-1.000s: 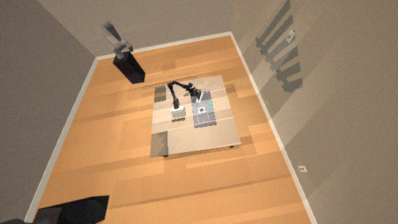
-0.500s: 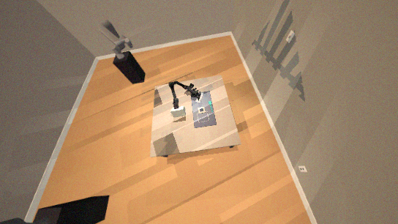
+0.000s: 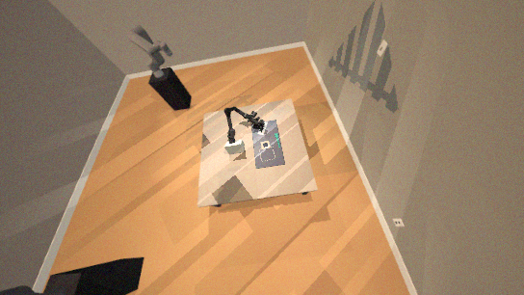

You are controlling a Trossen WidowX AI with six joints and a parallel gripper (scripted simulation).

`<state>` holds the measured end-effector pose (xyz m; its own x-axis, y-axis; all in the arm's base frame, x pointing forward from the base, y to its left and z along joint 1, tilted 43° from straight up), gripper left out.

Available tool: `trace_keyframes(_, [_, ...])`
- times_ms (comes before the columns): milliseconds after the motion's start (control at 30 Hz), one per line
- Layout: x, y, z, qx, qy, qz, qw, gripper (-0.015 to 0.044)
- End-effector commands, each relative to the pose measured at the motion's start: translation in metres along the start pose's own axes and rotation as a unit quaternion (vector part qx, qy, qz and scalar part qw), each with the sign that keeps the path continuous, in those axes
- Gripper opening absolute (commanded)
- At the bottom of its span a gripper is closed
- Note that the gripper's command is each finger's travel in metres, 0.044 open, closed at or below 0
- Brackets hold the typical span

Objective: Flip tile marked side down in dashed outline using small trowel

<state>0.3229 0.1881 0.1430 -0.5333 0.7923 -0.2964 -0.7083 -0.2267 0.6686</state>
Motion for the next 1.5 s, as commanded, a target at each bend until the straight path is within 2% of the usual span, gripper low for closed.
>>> trace_keyframes(0, [0.001,-0.007,0.0,-0.001,0.002,0.003,1.0,0.03])
trace_keyframes(133, [0.001,-0.011,0.0,-0.002,0.002,0.003,1.0,0.03])
trace_keyframes(333, [0.001,-0.011,0.0,-0.002,0.002,0.003,1.0,0.0142])
trace_keyframes(1033, [0.001,-0.011,0.0,-0.002,0.002,0.003,1.0,0.0003])
trace_keyframes(1467, [-0.045,0.028,0.006,0.0,0.002,0.002,1.0,0.0])
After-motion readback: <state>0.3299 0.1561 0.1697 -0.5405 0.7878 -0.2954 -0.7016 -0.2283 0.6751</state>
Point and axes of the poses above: the point midway between the two fingers, 35 mm back from their tips, its own y axis back along the fingers, its own x axis across the jaws, z = x × y, the point moved 5 cm from there along y, back along the fingers, and after that the axes turned 8 degrees about -y, right-handed, at the moved point
